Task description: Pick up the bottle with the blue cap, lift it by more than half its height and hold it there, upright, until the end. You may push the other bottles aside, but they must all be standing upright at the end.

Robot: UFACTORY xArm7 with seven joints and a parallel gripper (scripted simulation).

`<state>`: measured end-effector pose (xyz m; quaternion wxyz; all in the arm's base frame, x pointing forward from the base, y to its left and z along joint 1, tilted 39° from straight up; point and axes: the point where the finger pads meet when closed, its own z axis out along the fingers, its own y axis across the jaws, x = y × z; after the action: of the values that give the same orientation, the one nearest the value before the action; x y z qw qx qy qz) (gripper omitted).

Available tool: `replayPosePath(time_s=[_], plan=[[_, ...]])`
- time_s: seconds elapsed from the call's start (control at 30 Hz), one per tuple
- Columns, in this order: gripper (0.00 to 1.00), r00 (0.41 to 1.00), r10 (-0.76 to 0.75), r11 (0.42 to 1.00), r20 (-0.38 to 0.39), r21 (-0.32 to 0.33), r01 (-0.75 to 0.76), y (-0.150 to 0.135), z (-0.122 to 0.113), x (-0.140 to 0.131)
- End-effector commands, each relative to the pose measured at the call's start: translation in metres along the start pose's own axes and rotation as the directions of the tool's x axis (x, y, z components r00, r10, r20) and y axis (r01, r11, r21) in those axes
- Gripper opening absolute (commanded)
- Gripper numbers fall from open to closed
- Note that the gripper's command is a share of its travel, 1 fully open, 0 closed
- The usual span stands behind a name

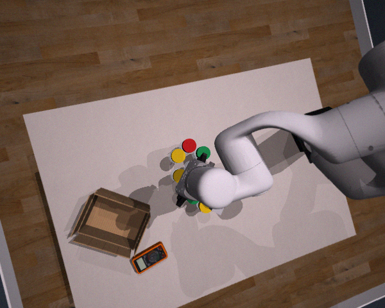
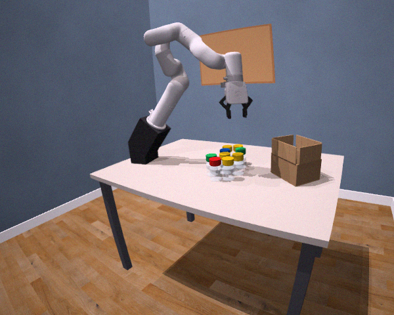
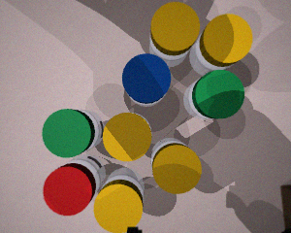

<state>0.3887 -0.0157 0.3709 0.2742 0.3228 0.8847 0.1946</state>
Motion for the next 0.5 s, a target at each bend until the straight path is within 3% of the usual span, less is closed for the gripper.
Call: replayPosePath(time_s=[0.0,0.47], plan=[[0.79,1.0,0.0,1.0,0.003,-0.002,0.0,0.0007,-0.0011,-0.0009],[0.79,0.999,0.048,0.999,0.0,-0.006,-0.048,-0.0028,0.0002,0.0074]])
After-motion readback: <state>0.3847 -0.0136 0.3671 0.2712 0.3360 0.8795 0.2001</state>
